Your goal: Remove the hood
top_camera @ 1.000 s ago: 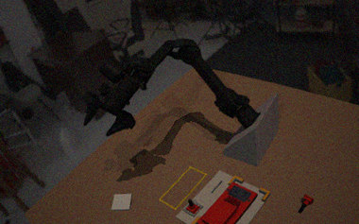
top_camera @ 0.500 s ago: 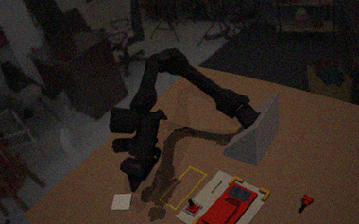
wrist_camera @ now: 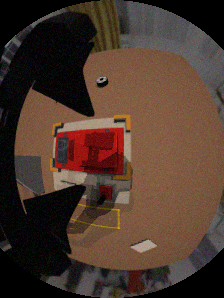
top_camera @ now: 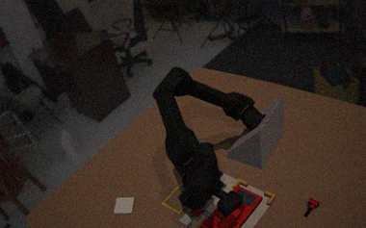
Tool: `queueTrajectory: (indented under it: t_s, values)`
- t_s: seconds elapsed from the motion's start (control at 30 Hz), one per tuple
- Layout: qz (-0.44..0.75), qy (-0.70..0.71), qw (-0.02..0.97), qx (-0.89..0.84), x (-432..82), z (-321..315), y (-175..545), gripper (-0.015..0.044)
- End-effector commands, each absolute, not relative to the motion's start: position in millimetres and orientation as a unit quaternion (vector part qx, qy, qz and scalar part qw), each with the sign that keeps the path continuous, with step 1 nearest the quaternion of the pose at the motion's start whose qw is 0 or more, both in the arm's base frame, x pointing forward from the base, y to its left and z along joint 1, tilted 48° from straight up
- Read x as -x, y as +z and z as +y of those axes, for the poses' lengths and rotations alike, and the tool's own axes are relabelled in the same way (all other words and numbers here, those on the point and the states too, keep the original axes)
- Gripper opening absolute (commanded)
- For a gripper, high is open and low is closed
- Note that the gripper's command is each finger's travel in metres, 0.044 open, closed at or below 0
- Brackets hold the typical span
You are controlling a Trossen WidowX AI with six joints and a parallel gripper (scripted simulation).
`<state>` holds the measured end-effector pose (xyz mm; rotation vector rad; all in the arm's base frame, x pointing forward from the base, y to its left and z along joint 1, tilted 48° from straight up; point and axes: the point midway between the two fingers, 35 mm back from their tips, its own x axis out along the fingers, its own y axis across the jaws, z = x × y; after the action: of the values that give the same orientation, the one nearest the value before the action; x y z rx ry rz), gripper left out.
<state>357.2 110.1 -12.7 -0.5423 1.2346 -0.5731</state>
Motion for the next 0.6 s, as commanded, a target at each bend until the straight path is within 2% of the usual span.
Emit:
queueTrajectory:
  t_s: [0.0, 0.57]
  values:
    - [0.603, -0.255, 0.694, 0.3, -338.4, 107.0, -34.4, 0.044]
    - [0.603, -0.255, 0.694, 0.3, -343.7, 98.9, -38.8, 0.044]
